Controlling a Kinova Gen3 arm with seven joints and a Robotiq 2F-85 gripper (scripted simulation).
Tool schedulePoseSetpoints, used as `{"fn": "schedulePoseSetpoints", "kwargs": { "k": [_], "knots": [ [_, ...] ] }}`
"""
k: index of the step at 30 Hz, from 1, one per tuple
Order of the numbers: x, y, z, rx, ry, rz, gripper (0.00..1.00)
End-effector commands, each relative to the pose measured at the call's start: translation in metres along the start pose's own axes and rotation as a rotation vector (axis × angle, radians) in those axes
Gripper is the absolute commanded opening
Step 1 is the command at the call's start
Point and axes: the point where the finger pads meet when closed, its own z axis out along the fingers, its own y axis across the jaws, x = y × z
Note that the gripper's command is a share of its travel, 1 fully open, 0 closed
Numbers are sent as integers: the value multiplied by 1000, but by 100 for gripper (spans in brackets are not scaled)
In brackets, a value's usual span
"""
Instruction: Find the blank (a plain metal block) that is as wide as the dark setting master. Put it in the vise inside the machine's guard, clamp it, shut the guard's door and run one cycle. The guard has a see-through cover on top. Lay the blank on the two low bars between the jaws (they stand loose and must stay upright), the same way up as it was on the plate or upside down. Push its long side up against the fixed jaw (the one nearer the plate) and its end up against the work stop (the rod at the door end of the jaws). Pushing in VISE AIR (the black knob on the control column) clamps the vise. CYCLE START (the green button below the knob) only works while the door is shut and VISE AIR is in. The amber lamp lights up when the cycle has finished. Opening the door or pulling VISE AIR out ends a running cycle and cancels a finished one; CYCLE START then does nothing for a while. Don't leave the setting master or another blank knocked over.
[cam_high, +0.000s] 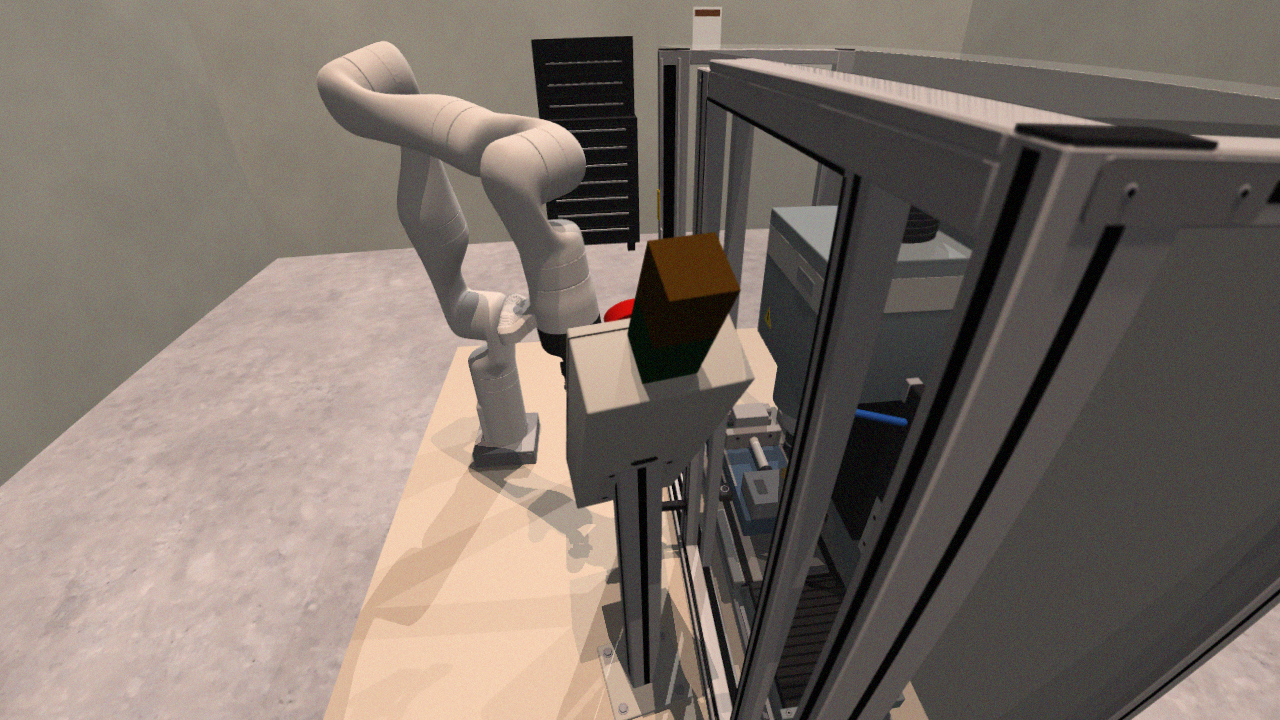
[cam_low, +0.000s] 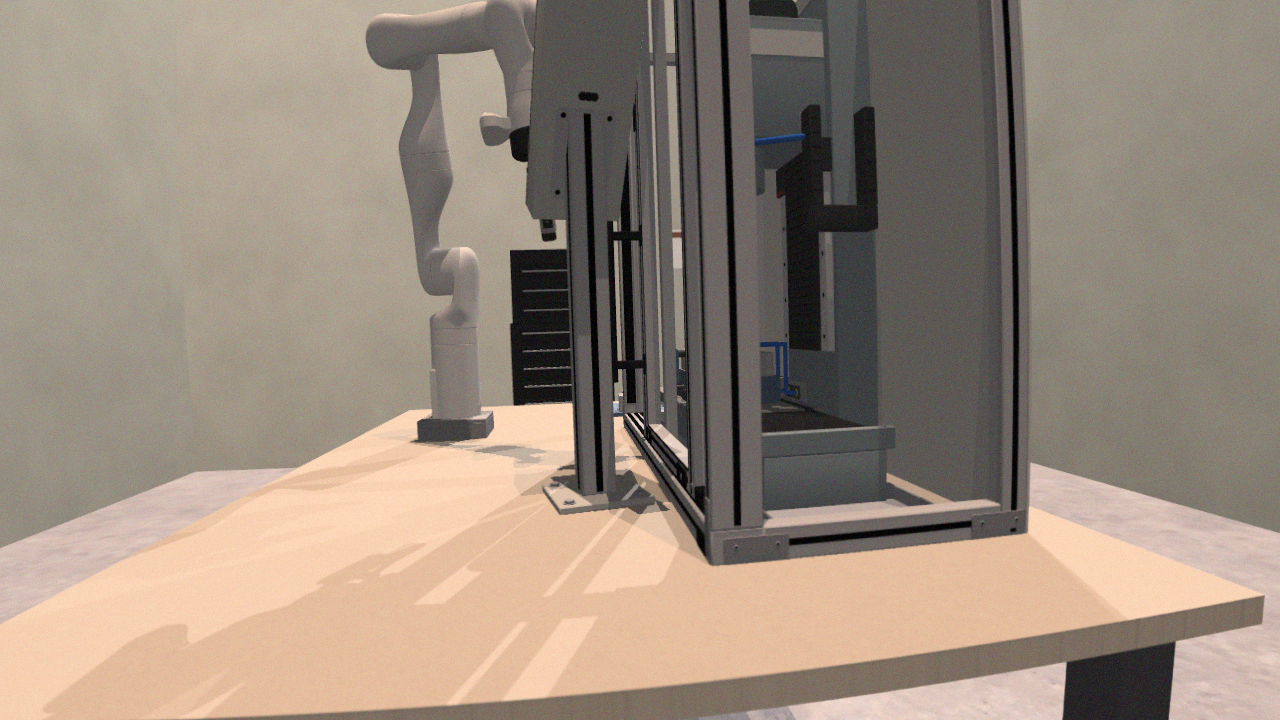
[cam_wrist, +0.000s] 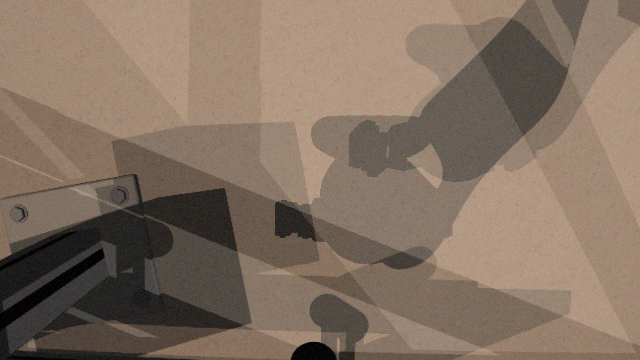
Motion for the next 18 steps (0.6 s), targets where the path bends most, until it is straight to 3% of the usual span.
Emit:
{"fn": "schedulePoseSetpoints", "kwargs": {
  "k": [1, 12, 18],
  "knots": [
    [-1, -2, 2, 4, -2, 7, 80],
    [-1, -2, 2, 4, -2, 7, 80],
    [-30, -1, 4, 4, -2, 7, 80]
  ]
}}
